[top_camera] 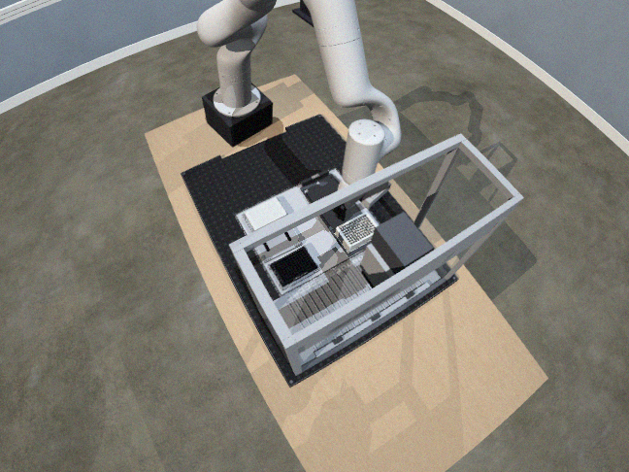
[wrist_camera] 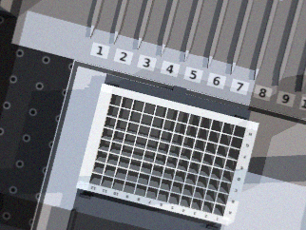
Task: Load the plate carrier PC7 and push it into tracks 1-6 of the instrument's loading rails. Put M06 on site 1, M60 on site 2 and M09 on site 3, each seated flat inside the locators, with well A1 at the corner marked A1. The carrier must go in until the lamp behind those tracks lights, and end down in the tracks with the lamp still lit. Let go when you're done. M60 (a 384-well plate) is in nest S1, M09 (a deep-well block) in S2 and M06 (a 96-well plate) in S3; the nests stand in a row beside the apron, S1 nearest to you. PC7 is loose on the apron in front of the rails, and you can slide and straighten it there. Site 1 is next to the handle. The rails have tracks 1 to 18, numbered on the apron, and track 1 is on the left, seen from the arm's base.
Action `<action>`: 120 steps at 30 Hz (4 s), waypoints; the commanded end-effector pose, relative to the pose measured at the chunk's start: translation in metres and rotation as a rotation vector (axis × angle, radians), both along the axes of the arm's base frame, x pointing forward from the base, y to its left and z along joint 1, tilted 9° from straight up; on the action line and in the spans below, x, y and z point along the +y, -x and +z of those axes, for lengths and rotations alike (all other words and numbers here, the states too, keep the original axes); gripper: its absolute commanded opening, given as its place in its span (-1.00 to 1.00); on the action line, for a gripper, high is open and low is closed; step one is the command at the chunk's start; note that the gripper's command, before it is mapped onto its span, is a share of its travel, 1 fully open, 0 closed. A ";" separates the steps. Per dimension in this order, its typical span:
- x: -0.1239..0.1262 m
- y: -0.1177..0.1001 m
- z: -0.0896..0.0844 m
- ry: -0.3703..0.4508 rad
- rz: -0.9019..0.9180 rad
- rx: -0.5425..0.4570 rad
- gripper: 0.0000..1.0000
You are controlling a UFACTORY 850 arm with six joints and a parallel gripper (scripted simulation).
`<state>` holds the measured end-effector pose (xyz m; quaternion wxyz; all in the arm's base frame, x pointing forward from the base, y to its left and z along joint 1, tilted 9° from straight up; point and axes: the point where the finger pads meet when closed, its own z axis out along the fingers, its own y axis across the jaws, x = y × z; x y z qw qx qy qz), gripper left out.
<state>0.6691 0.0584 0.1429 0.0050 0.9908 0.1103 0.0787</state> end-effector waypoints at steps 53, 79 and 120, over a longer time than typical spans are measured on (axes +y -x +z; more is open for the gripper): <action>-0.169 0.169 -0.054 0.197 1.315 -0.027 1.00; -0.193 0.192 -0.068 0.197 1.315 -0.027 1.00; -0.192 0.183 -0.126 0.197 1.315 -0.027 1.00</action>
